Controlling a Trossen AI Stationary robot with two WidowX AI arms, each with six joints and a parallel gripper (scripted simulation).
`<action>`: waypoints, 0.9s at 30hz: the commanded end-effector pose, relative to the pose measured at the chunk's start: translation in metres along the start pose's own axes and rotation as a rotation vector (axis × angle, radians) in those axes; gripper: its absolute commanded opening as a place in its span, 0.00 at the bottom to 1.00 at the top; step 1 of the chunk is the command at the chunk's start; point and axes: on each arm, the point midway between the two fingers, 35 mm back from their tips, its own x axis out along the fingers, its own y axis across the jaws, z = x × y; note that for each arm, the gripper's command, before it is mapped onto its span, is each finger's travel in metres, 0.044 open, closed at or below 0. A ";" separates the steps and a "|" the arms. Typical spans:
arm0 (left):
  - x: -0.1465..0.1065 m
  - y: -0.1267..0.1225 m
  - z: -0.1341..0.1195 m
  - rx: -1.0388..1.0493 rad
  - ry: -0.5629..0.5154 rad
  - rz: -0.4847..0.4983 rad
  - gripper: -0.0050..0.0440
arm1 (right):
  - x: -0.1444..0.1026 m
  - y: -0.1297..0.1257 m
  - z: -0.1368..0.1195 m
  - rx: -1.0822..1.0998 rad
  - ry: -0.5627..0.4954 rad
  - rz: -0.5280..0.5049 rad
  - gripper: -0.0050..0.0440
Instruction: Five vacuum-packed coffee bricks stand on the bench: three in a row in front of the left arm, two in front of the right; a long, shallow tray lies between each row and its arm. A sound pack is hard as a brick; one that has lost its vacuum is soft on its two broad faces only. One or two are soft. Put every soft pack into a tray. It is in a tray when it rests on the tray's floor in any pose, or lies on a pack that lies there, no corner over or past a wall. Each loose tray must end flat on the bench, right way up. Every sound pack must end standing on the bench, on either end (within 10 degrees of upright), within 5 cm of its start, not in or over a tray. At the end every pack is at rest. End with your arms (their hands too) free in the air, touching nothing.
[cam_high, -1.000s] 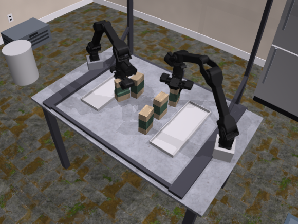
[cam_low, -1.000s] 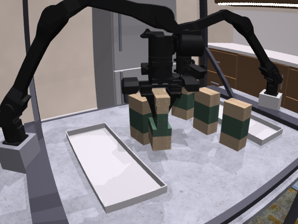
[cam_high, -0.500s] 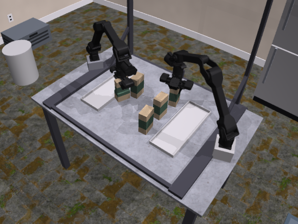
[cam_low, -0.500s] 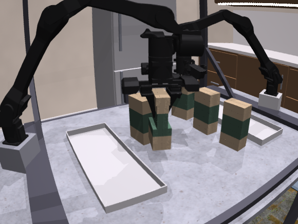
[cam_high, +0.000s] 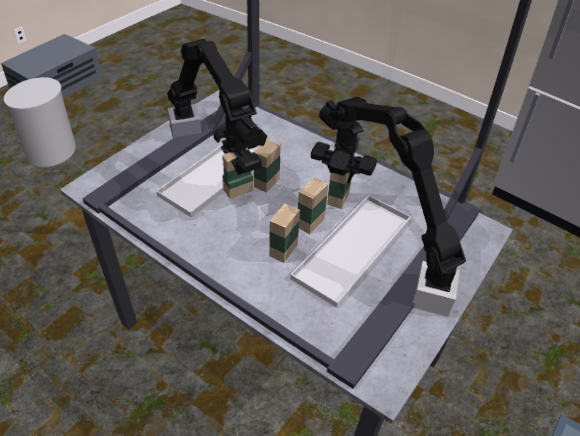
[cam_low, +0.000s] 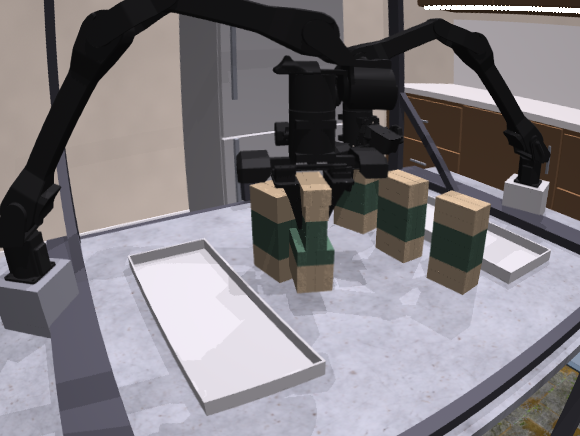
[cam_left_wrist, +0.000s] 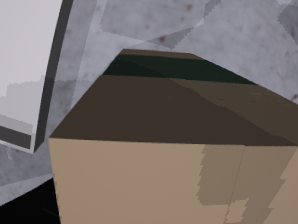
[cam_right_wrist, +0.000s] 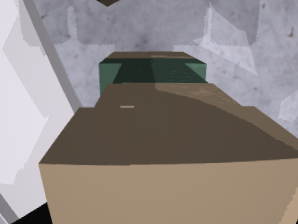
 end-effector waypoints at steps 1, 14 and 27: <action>-0.009 -0.002 -0.003 -0.006 0.020 -0.019 0.31 | -0.017 -0.003 0.001 0.002 -0.003 -0.045 0.32; -0.009 -0.002 -0.003 -0.006 0.020 -0.019 0.31 | -0.015 0.030 -0.013 0.002 -0.003 -0.044 0.32; -0.009 -0.002 -0.003 -0.006 0.020 -0.019 0.83 | -0.013 0.071 -0.029 0.002 -0.001 -0.041 0.32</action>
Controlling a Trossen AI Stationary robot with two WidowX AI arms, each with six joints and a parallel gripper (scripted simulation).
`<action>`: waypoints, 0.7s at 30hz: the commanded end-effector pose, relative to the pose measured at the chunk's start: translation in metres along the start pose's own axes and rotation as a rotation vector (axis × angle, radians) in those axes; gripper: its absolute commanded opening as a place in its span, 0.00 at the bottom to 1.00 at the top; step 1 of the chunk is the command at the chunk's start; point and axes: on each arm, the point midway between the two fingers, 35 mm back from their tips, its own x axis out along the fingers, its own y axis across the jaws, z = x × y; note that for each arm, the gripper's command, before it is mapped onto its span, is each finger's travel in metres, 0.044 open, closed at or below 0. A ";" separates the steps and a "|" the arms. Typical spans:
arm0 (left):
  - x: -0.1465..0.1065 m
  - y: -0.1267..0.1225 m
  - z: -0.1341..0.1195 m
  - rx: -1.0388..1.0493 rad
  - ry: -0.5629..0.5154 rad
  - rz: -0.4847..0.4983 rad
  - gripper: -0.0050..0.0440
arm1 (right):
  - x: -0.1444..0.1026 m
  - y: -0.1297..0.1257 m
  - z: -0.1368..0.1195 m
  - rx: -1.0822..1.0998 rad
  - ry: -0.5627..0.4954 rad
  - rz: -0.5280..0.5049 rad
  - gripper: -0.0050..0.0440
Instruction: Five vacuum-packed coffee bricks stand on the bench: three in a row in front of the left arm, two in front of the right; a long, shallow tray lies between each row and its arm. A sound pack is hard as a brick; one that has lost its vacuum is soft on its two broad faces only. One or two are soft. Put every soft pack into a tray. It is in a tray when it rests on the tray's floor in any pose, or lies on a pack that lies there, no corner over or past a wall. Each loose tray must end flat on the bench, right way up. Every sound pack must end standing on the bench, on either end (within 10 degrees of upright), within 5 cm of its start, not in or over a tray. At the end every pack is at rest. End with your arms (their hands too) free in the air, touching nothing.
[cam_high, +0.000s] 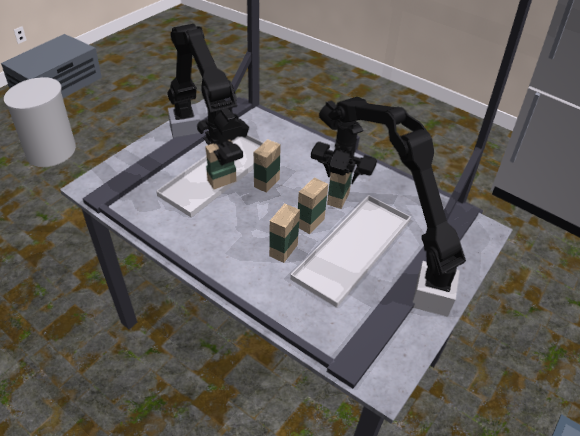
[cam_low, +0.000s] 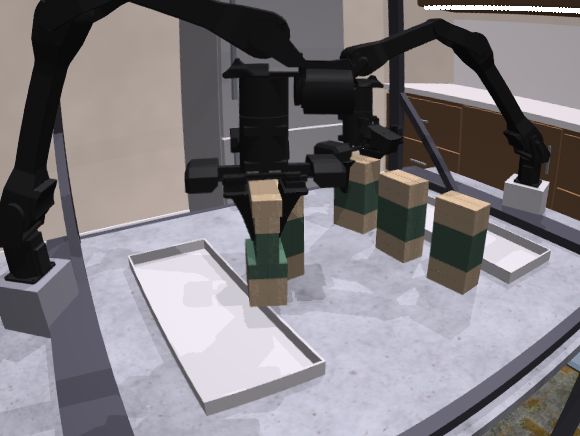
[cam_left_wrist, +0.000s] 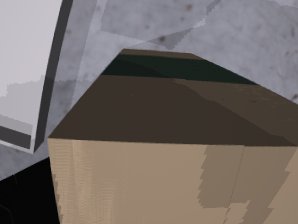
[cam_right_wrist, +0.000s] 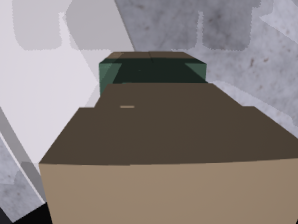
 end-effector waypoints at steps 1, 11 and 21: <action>-0.009 -0.002 -0.003 -0.006 0.020 -0.019 0.83 | -0.014 0.012 -0.007 0.002 0.000 -0.049 0.32; -0.009 -0.002 -0.003 -0.006 0.020 -0.019 0.83 | -0.013 0.042 -0.019 0.002 0.001 -0.047 0.32; -0.009 -0.002 -0.003 -0.006 0.020 -0.019 0.83 | -0.011 0.063 -0.028 0.002 0.002 -0.046 0.32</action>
